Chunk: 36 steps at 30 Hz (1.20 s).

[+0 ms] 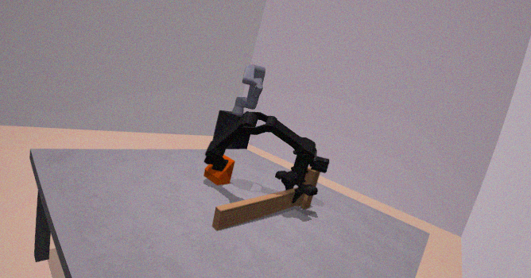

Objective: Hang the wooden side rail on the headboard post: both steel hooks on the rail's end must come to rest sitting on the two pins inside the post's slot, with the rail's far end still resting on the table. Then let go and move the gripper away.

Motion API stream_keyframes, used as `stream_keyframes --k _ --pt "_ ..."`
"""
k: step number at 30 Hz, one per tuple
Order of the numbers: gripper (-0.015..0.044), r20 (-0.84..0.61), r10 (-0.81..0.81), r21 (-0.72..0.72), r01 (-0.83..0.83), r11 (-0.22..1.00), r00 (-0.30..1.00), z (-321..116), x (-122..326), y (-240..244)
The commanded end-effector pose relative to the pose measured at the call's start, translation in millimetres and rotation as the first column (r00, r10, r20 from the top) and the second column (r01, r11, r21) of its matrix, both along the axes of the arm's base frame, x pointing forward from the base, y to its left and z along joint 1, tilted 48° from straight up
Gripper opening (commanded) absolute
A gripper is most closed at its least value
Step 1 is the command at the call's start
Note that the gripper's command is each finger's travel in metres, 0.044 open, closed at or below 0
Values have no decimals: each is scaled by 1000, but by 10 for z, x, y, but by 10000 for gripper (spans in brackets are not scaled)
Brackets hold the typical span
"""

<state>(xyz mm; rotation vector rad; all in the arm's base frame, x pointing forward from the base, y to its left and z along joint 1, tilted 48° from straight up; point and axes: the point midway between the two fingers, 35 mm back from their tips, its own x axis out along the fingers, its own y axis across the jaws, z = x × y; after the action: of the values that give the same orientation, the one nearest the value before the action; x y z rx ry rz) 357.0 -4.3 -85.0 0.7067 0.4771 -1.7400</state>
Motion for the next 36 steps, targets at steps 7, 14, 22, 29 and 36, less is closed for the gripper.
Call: stream_keyframes --k 7,14,22,29,36 --pt "0 8 5 4 -5 1000 1000 -1 22 56" --pt "0 8 5 4 -5 1000 1000 -2 18 67" --pt "0 8 5 4 -5 1000 1000 -15 10 69" --pt "0 8 5 4 -5 1000 1000 -25 14 68" --pt "0 8 5 4 -5 1000 1000 -26 20 73"
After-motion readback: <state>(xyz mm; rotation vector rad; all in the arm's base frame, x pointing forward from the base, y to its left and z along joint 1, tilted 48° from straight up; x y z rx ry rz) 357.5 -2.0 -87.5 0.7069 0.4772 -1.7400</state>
